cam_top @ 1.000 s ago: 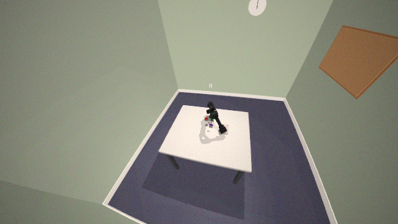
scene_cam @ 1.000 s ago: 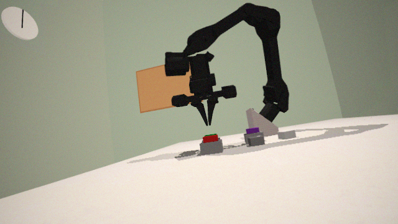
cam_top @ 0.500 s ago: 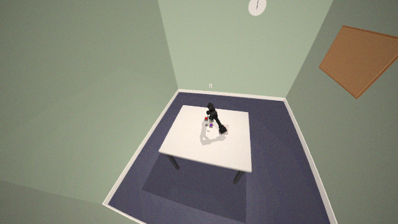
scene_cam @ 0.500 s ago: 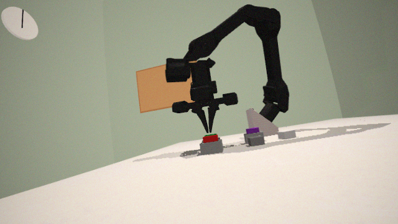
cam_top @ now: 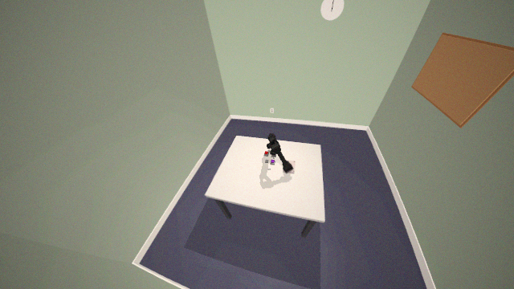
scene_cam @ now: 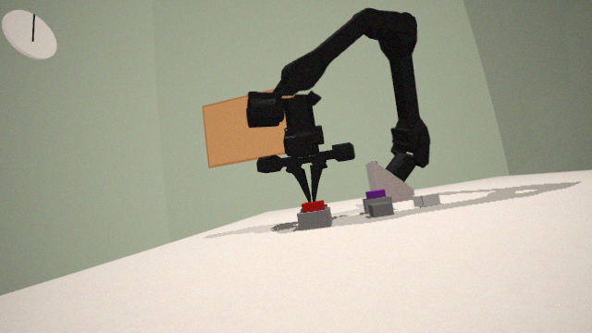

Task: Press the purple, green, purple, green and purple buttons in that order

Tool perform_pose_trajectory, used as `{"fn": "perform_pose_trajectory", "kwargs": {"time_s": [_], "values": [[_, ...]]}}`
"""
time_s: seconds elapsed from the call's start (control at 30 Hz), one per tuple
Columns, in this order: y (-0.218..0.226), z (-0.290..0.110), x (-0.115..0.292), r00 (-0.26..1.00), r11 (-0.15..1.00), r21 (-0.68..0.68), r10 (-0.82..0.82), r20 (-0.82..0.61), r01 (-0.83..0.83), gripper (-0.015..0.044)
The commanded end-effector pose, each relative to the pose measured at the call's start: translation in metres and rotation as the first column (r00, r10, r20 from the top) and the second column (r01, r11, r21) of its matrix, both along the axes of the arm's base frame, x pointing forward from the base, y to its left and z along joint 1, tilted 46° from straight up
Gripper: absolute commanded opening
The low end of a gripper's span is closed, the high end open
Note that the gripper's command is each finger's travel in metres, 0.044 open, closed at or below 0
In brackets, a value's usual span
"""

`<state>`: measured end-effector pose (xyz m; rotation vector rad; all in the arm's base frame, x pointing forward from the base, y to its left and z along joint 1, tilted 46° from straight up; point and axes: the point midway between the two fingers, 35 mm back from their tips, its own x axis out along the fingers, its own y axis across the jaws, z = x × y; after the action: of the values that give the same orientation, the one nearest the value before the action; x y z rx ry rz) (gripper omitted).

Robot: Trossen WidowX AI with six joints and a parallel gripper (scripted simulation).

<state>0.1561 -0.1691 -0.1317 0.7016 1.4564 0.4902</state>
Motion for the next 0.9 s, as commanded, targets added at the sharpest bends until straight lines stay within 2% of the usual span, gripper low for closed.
{"fn": "perform_pose_trajectory", "kwargs": {"time_s": [0.0, 0.47, 0.6, 0.77, 0.87], "values": [[0.004, -0.001, -0.001, 1.0, 1.0, 0.012, -0.005, -0.006, 0.005, 0.002], [-0.001, 0.001, 0.0, 1.0, 1.0, 0.001, 0.0, -0.001, 0.0, 0.002], [-0.019, 0.022, -0.004, 1.0, 1.0, 0.01, -0.005, -0.007, 0.005, 0.002], [-0.022, 0.025, -0.004, 1.0, 1.0, 0.011, -0.005, -0.007, 0.005, 0.002], [-0.048, 0.049, -0.006, 1.0, 1.0, 0.01, -0.005, -0.008, 0.005, 0.002]]}}
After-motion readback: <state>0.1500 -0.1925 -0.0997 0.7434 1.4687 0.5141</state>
